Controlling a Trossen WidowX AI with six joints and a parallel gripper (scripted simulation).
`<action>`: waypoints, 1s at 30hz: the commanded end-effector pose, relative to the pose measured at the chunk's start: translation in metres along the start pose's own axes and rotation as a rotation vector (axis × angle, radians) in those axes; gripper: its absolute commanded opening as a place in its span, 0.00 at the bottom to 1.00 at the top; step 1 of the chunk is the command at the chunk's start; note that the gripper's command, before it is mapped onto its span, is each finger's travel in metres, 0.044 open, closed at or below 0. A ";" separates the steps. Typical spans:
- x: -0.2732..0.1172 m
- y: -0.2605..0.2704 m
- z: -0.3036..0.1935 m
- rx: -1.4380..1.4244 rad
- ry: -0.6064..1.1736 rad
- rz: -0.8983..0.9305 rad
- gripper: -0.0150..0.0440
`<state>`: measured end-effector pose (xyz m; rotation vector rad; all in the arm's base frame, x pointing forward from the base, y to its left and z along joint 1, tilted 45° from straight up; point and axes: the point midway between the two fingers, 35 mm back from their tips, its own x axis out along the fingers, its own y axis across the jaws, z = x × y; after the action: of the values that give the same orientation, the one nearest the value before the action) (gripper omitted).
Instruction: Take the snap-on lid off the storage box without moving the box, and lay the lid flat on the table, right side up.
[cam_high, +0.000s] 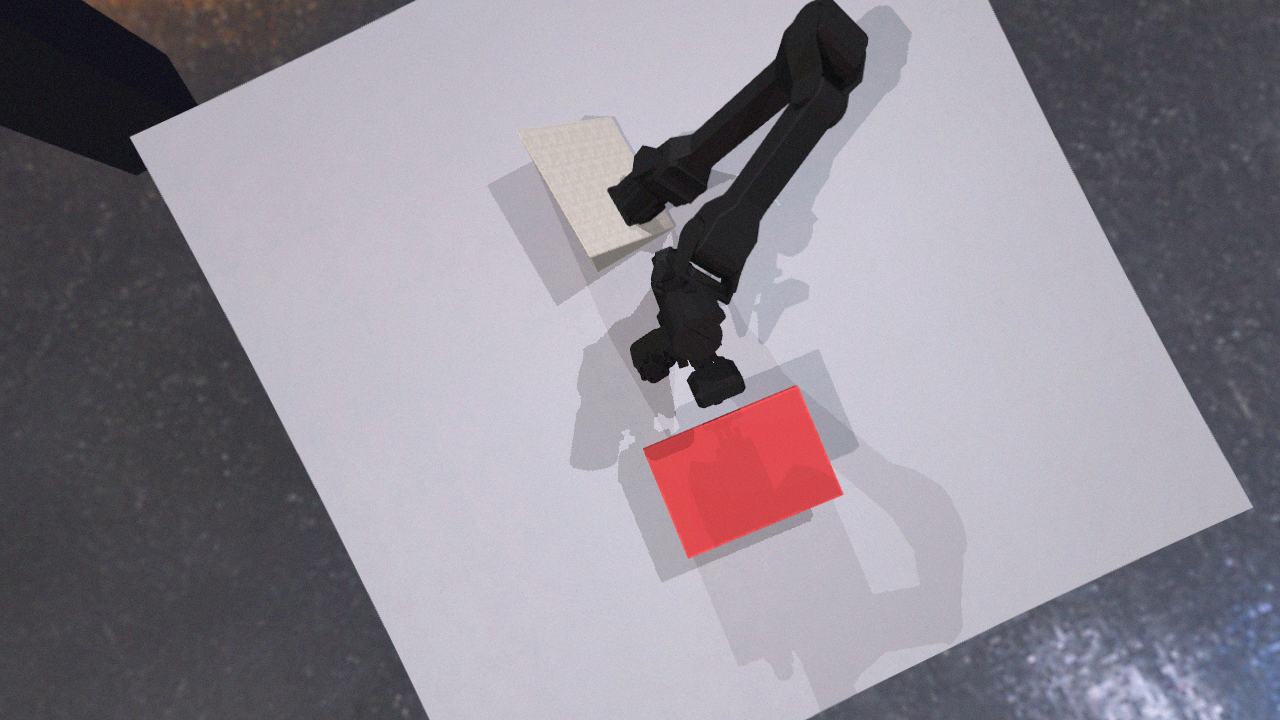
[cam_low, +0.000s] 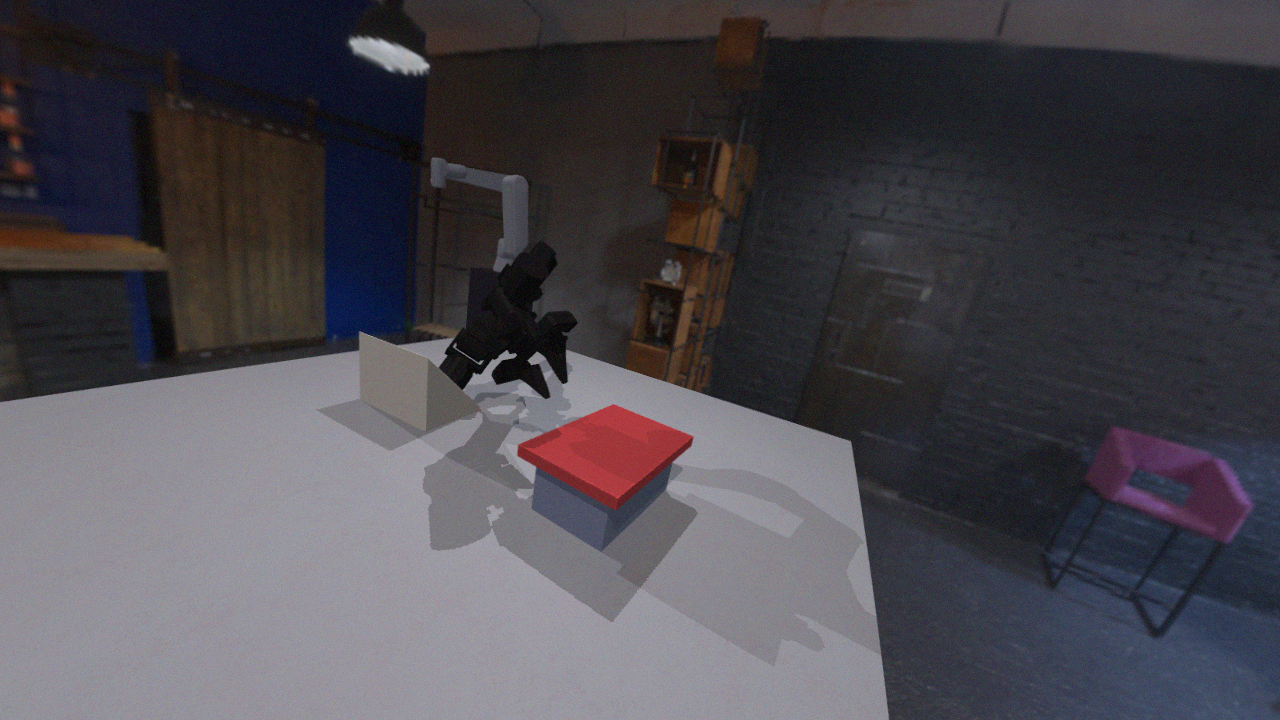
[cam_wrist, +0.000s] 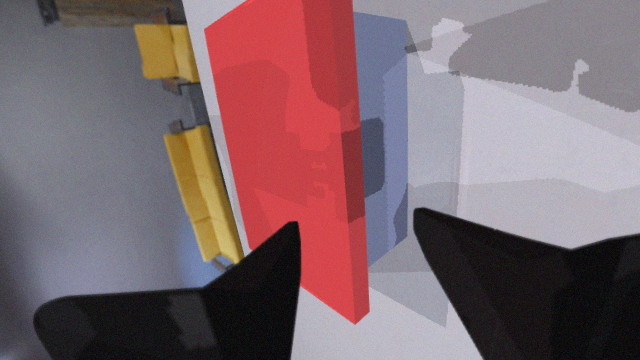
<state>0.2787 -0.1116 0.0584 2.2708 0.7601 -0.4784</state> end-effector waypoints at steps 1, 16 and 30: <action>0.005 -0.006 0.000 -0.002 -0.007 0.007 0.65; 0.026 -0.004 0.003 -0.006 -0.010 0.002 0.65; 0.049 -0.004 0.003 -0.006 -0.010 0.003 0.65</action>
<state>0.3104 -0.0948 0.0339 2.2581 0.7521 -0.4748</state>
